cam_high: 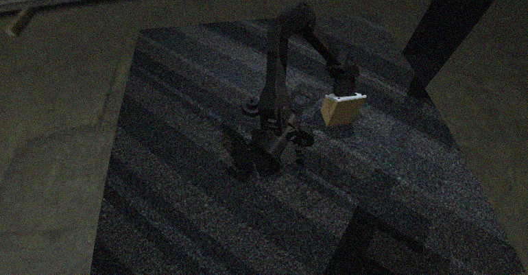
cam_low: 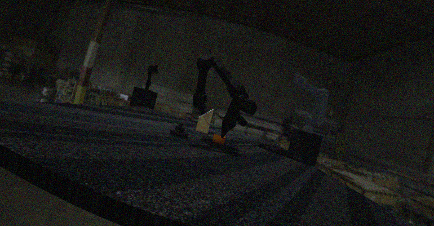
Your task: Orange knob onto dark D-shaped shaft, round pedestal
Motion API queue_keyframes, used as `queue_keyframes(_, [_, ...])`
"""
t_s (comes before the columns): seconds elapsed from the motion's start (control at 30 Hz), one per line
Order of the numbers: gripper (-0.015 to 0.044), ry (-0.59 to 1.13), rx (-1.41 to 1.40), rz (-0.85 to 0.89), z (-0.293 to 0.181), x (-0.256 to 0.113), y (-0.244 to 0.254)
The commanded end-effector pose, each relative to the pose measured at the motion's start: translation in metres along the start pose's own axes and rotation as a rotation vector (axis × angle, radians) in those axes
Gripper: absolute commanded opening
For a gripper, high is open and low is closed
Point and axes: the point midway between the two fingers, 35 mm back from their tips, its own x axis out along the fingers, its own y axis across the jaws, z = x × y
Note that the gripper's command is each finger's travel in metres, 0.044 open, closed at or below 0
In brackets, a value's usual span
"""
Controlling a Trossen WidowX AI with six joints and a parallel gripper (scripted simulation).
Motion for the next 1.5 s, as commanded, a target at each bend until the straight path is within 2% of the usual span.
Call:
queue_keyframes(0.0, [0.044,0.01,-0.012,0.003,0.0,0.01,0.002])
queue_keyframes(0.43, [0.044,0.012,-0.011,0.003,0.002,0.028,0.003])
queue_keyframes(0.7, [0.024,0.012,-0.011,0.003,0.002,0.028,0.003])
queue_keyframes(1.0, [0.024,0.012,-0.011,0.003,0.002,0.028,0.003])
queue_keyframes(1.3, [0.0181,0.012,-0.011,0.003,0.002,0.028,0.003])
queue_keyframes(1.47, [0.0181,0.001,-0.009,0.004,0.002,0.027,0.003])
